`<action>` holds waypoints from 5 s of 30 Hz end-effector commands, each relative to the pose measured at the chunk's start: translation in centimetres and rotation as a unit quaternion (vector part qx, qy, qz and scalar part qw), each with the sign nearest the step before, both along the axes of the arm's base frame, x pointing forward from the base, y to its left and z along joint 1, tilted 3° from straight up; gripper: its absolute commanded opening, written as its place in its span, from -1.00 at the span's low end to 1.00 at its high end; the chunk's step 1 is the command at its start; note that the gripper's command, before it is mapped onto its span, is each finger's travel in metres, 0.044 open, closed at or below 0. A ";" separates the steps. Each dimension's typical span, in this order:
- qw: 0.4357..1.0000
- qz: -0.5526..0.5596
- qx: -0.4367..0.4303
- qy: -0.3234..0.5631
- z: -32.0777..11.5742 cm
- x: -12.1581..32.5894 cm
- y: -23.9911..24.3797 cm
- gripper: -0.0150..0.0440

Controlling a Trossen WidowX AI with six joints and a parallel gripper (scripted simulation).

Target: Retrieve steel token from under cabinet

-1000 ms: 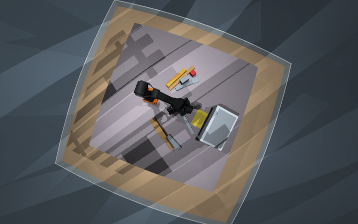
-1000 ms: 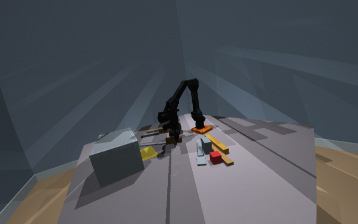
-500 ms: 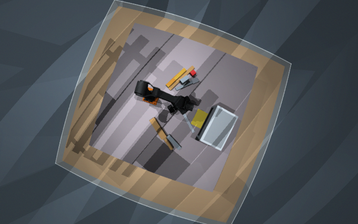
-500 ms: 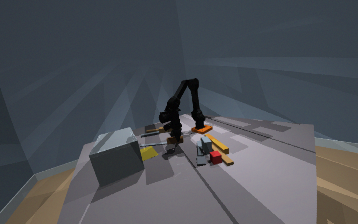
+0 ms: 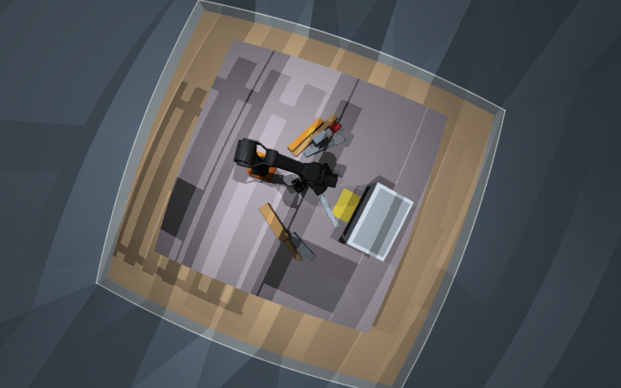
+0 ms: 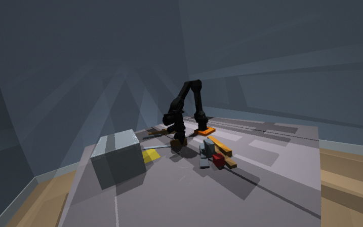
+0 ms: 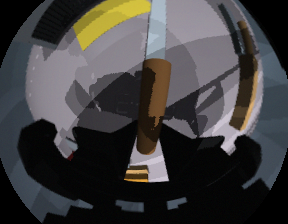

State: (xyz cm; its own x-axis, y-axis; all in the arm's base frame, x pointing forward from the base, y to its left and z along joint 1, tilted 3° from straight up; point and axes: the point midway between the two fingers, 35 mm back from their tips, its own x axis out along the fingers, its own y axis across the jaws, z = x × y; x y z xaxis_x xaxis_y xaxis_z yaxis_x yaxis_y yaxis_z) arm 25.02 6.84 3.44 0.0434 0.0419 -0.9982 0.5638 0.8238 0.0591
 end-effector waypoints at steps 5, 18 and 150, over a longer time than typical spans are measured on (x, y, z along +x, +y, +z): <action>1.000 0.001 0.001 -0.002 0.1 0.0 0.9 -0.49; 1.000 0.001 0.002 -0.002 0.2 -0.1 2.2 -0.49; 1.000 0.026 0.006 -0.002 1.0 -1.4 16.9 -0.49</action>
